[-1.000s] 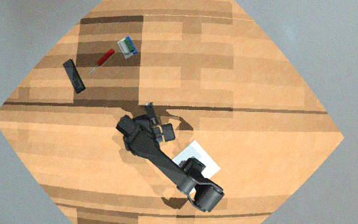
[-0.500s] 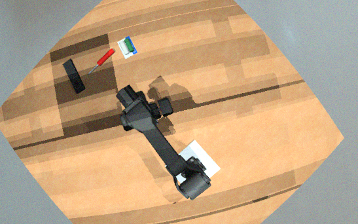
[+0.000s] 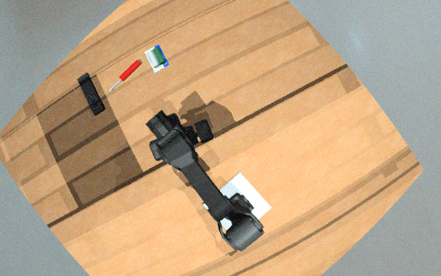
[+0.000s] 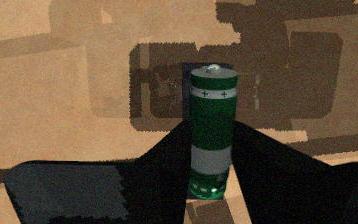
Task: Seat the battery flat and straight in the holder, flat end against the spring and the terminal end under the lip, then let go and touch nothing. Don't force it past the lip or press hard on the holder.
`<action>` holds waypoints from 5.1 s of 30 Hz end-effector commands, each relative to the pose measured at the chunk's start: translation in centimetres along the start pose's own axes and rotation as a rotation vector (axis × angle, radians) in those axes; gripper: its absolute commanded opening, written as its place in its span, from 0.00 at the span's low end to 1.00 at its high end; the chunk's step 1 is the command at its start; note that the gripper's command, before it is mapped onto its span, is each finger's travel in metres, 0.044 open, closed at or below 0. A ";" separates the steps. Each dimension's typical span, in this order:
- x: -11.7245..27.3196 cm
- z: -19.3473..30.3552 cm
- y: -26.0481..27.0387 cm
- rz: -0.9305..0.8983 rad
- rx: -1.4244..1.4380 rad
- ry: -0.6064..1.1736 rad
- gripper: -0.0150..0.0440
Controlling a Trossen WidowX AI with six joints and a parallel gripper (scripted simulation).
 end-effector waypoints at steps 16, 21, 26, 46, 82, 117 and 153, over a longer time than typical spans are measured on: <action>-2.1 1.4 -0.1 0.001 -0.003 -0.144 0.36; -2.3 1.7 -0.1 0.001 -0.002 -0.176 0.36; -2.6 2.0 0.0 0.001 -0.001 -0.207 0.36; -3.5 3.5 -0.1 -0.002 -0.003 -0.333 0.36; -3.6 6.1 -0.3 -0.019 -0.003 -0.356 0.36; -3.8 4.4 -0.1 -0.002 0.009 -0.178 0.36; -4.3 2.2 -0.1 0.008 0.006 0.051 0.36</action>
Point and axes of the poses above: the point midway between the two fingers, 35 mm back from their tips, its own x axis back along the fingers, its own y axis across the jaws, z = x × y, the point moved 6 cm from there along x, back along the fingers, and after that the axes turned 1 degree about -x, right-handed, at the moved point
